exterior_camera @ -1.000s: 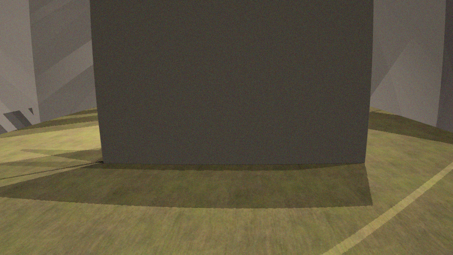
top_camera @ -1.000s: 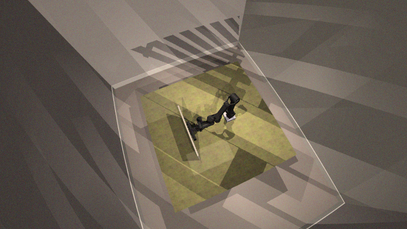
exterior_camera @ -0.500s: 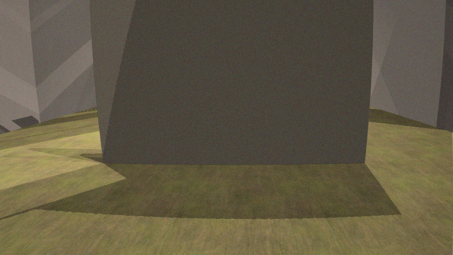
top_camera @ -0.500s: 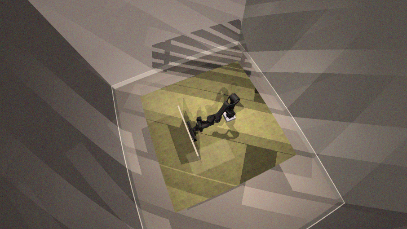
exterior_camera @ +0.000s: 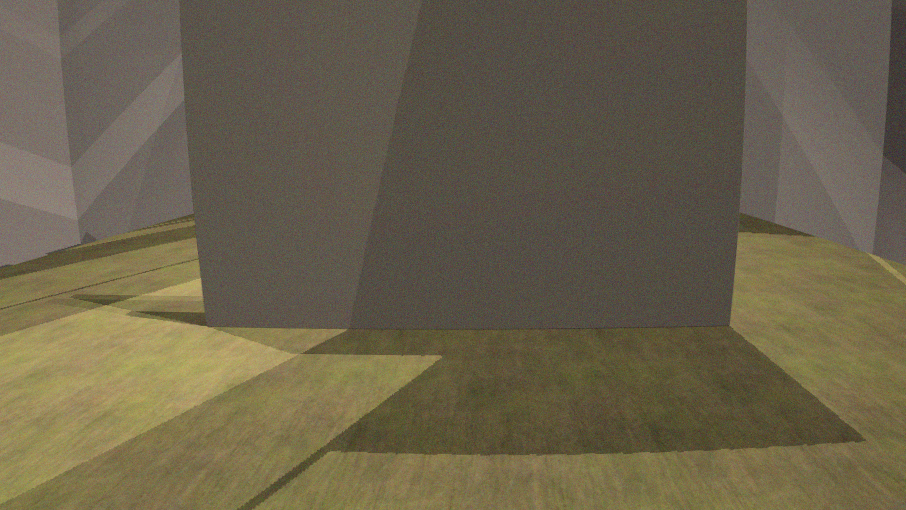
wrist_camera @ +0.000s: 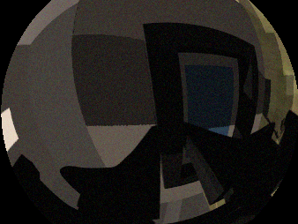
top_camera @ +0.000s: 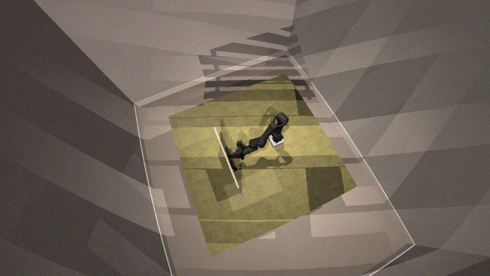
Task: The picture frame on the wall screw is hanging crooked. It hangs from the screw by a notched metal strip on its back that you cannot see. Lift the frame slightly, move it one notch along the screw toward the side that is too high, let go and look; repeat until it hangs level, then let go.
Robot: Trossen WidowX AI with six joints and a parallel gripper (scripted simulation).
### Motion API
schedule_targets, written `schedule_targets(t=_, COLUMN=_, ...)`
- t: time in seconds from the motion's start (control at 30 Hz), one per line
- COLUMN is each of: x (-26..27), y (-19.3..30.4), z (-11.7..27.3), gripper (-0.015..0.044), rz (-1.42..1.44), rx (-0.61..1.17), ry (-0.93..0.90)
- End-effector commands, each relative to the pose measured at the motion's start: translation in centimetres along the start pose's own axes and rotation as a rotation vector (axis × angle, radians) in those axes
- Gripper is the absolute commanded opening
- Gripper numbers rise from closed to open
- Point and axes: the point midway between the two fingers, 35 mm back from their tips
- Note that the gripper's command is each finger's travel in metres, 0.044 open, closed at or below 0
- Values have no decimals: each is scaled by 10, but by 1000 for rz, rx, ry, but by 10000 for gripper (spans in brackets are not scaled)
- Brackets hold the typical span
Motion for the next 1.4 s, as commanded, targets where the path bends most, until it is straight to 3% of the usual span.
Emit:
schedule_targets(t=0.0, x=0, y=0, z=0, gripper=79, rz=4, rx=0, ry=0)
schedule_targets(t=0.23, x=0, y=0, z=0, gripper=260, rz=4, rx=0, ry=0)
schedule_targets(t=0.4, x=1, y=1, z=7, gripper=260, rz=14, rx=0, ry=0)
schedule_targets(t=0.7, x=-3, y=1, z=94, gripper=260, rz=133, rx=1, ry=-6)
schedule_targets(t=0.9, x=5, y=6, z=100, gripper=260, rz=139, rx=3, ry=-11)
schedule_targets(t=1.37, x=34, y=13, z=191, gripper=260, rz=295, rx=4, ry=4)
Point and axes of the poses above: the point midway between the two fingers, 35 mm back from their tips, its own z axis back along the fingers, its own x axis across the jaws, y = z × x, and after that the axes turned 7 degrees about z, right-handed
